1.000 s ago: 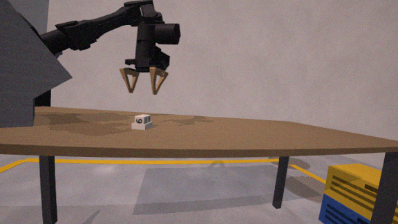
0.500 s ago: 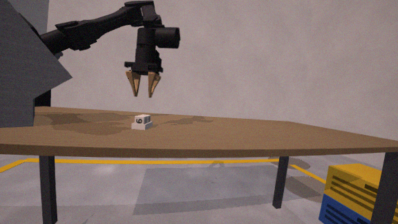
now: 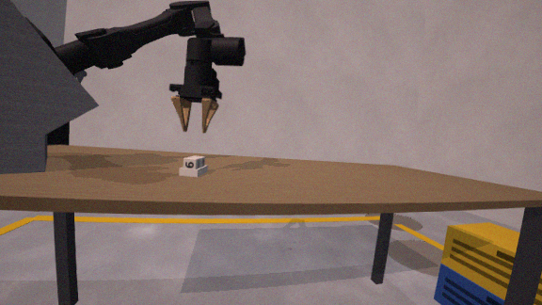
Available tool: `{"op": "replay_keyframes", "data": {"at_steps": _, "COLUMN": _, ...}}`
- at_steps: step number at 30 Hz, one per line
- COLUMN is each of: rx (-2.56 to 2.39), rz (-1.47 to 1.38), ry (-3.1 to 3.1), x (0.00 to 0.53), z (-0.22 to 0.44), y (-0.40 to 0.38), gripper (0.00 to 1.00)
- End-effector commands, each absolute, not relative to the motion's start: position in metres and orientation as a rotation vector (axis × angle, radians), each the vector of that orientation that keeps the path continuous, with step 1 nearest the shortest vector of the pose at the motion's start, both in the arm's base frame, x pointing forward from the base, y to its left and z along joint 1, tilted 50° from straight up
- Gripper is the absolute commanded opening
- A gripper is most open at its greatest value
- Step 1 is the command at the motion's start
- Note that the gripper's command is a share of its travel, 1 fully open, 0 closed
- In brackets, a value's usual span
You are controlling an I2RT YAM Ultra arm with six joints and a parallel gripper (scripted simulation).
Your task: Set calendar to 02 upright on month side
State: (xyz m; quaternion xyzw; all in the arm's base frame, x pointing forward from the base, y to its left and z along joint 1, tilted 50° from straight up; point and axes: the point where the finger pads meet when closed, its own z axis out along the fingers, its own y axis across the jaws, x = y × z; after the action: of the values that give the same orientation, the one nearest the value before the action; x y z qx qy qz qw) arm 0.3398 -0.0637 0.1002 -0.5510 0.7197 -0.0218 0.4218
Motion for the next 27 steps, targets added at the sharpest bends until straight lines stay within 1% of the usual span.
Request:
{"op": "replay_keyframes", "data": {"at_steps": 1, "rx": -1.378, "rz": -0.061, "ry": 1.801, "x": 0.3398, "z": 0.1016, "y": -0.0651, "gripper": 0.45}}
{"op": "replay_keyframes", "data": {"at_steps": 27, "rx": -1.378, "rz": -0.061, "ry": 1.801, "x": 0.3413, "z": 0.1001, "y": -0.0641, "gripper": 0.45}}
